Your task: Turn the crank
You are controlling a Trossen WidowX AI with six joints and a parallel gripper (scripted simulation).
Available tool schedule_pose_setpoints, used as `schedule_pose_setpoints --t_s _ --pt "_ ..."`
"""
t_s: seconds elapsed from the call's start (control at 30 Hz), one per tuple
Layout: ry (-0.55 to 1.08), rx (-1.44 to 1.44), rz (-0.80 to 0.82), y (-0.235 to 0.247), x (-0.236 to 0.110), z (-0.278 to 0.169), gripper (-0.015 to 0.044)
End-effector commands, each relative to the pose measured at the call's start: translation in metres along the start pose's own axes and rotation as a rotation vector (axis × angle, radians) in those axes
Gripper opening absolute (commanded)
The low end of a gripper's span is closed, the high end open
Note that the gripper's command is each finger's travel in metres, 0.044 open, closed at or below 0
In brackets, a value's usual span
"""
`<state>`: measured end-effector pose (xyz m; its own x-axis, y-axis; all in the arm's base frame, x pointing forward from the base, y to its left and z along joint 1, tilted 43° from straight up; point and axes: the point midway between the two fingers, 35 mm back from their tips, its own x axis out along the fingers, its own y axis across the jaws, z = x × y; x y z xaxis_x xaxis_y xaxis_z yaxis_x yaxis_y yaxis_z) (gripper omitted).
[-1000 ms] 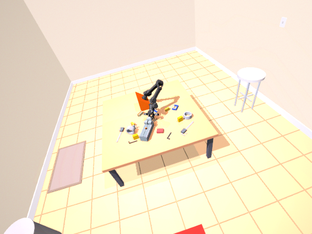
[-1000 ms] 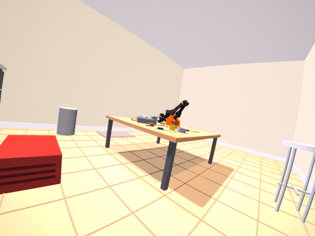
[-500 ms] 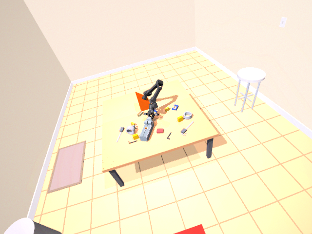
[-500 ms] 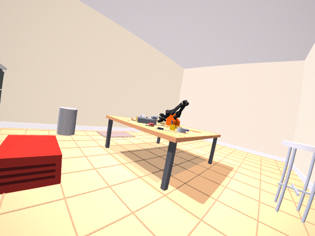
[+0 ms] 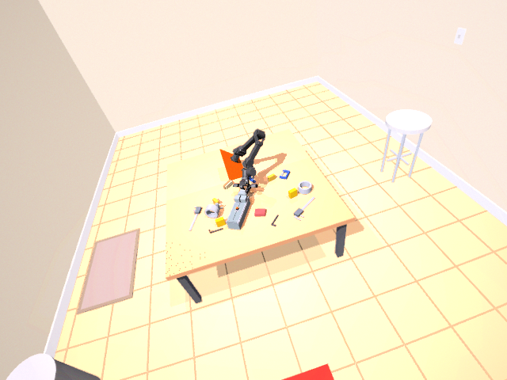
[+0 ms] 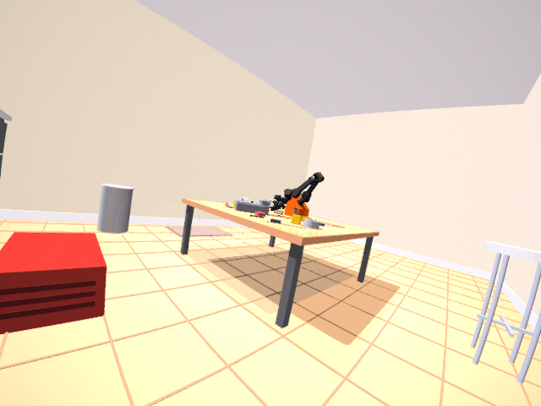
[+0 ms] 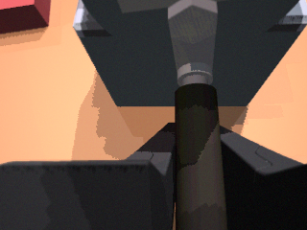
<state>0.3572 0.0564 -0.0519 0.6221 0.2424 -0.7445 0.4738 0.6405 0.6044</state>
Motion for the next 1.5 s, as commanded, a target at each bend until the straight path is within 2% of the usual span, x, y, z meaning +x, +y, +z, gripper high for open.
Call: schedule_pose_setpoints --t_s 0.0,1.47 --pt "-0.004 0.009 -0.025 -0.009 -0.001 0.001 0.0" --pt "-0.004 0.009 -0.025 -0.02 -0.009 0.008 0.0"
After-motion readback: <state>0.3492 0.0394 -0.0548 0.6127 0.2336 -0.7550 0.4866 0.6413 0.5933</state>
